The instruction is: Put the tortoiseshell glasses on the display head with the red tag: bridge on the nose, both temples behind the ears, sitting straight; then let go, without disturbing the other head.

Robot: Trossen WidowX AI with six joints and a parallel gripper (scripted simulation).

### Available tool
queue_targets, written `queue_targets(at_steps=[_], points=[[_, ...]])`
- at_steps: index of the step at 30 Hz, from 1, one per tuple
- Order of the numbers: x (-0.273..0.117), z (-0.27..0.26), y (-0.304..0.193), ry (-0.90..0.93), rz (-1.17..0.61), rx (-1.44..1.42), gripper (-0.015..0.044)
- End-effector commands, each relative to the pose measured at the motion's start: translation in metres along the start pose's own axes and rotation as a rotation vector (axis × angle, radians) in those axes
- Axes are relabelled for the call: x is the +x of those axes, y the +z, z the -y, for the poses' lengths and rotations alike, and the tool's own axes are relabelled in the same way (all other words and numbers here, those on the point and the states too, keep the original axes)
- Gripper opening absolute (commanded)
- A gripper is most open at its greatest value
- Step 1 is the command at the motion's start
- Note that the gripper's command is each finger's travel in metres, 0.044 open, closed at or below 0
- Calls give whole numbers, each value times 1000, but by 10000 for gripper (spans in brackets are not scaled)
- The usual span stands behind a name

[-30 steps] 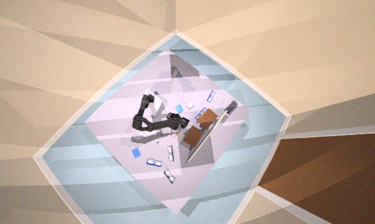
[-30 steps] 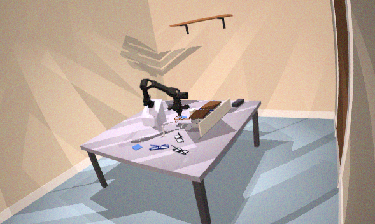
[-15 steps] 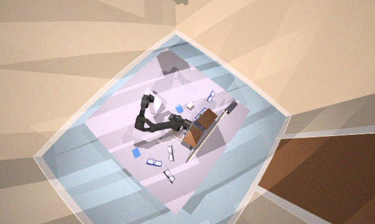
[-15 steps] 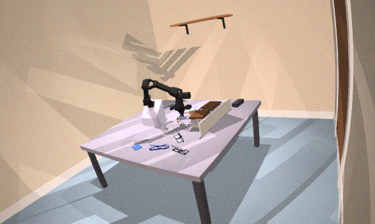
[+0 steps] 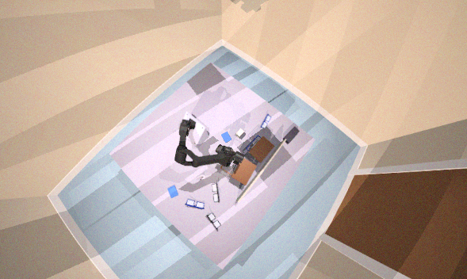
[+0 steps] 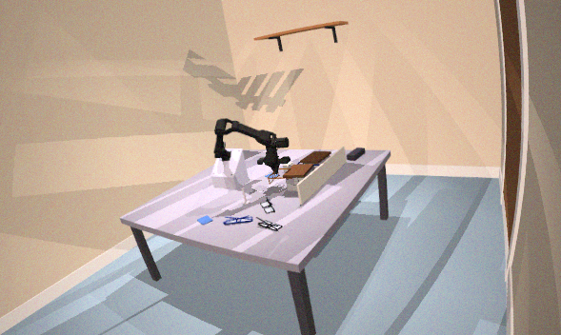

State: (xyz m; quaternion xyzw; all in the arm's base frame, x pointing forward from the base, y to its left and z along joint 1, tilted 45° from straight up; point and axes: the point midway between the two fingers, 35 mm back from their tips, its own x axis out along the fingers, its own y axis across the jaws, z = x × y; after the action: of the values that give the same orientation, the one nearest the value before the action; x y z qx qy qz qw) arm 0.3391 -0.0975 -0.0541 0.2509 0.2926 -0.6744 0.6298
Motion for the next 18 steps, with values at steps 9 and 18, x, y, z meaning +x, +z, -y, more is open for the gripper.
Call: queue_targets(at_steps=[9,18], points=[[1,-19,0,2,6,-4,0],[0,-32,0,2,6,-3,0]])
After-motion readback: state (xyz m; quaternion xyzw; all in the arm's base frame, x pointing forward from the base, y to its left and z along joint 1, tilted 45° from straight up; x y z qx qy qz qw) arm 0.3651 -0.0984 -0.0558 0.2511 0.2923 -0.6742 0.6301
